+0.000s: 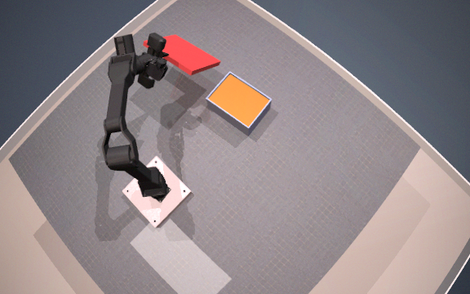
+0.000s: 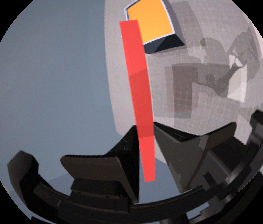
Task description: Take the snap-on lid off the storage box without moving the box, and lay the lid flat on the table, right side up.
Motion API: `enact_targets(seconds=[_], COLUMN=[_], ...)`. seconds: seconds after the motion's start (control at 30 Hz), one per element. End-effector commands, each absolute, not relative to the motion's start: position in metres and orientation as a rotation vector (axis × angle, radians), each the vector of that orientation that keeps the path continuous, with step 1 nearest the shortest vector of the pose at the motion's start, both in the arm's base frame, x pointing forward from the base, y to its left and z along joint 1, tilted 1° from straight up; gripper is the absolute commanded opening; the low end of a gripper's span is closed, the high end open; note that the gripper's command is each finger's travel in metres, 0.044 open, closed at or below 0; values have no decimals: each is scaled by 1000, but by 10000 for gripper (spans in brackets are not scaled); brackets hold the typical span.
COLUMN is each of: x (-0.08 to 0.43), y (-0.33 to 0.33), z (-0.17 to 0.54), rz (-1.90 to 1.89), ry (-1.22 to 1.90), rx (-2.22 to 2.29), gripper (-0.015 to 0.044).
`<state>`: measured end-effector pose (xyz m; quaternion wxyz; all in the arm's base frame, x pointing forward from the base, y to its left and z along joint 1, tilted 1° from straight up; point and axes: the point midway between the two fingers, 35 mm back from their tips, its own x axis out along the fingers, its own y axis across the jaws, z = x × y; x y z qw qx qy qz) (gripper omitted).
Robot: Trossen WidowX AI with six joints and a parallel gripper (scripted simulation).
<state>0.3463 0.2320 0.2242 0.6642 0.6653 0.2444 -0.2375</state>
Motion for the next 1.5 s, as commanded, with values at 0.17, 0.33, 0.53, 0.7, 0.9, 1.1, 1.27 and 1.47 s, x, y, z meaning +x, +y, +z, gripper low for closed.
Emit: enact_targets(seconds=[0.17, 0.33, 0.53, 0.7, 0.9, 1.1, 1.27, 1.47], x=[345, 345, 344, 343, 343, 343, 343, 343], y=[252, 256, 255, 254, 254, 254, 254, 254], z=[230, 230, 227, 220, 211, 207, 203, 198], rz=[-530, -530, -530, -530, -530, -530, -530, -530], ry=[538, 538, 538, 538, 538, 538, 538, 538], rx=[1520, 1521, 1520, 1520, 1520, 1520, 1520, 1520], gripper=[0, 0, 0, 0, 0, 0, 0, 0])
